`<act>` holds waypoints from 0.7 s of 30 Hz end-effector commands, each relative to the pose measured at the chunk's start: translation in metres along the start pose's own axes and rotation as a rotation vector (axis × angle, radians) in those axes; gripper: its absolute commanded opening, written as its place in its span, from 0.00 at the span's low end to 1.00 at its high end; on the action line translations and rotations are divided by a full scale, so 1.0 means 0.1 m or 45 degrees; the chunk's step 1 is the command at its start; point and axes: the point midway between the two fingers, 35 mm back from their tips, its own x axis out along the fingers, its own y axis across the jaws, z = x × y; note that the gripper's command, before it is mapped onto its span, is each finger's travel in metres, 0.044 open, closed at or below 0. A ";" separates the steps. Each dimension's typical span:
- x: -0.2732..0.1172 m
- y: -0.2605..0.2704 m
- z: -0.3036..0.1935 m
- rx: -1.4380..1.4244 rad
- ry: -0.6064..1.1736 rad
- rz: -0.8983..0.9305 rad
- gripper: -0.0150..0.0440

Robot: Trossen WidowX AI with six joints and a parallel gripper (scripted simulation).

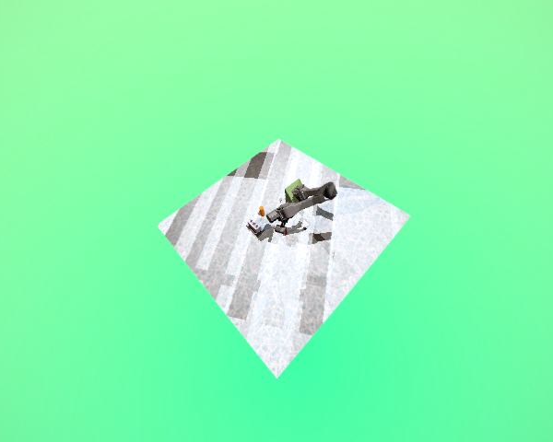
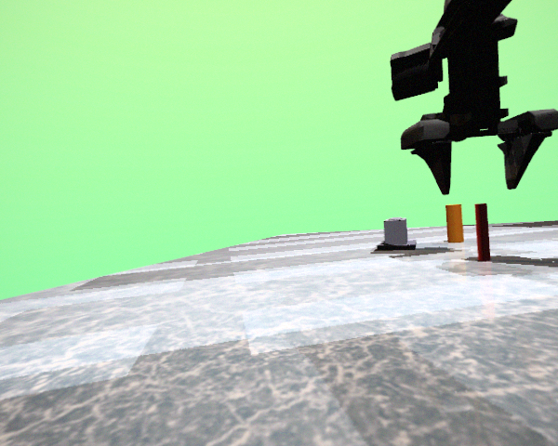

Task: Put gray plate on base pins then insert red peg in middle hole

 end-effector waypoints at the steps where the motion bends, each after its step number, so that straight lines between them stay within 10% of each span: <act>1: 0.06 0.00 -0.01 0.001 0.004 0.005 1.00; 21: 0.38 0.01 0.00 0.001 0.003 0.005 1.00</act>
